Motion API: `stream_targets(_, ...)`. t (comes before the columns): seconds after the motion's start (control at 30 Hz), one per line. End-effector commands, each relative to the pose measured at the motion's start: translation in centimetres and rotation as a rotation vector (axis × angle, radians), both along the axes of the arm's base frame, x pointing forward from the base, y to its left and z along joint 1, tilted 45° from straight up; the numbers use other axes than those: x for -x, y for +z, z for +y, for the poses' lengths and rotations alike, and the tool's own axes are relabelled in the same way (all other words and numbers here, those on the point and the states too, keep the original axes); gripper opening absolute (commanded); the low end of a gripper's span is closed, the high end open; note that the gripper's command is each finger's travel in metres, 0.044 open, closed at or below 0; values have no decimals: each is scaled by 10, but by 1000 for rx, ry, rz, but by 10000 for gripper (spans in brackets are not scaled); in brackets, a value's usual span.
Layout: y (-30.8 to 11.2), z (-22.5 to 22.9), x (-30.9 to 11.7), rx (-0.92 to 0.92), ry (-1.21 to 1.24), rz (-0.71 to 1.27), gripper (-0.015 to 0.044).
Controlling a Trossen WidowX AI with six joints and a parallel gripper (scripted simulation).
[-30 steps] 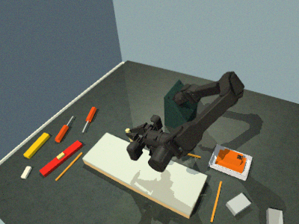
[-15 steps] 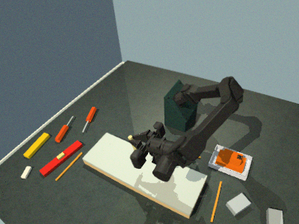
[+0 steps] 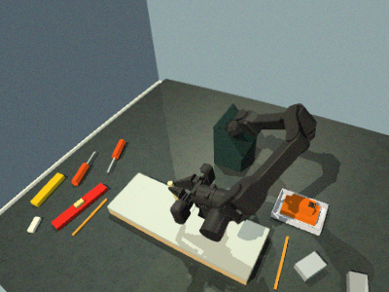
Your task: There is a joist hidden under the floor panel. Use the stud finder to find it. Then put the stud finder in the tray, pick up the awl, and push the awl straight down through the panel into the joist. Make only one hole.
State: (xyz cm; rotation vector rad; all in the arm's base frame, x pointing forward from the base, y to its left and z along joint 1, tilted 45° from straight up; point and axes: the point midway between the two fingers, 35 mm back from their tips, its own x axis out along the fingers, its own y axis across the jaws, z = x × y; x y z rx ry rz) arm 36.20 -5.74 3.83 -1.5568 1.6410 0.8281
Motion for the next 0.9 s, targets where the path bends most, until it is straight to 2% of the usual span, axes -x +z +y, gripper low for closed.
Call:
stream_targets(0.0,-4,3,0,4,-3,-1,0)
stream_targets(0.87,-30,29,-2,3,-3,-1,0)
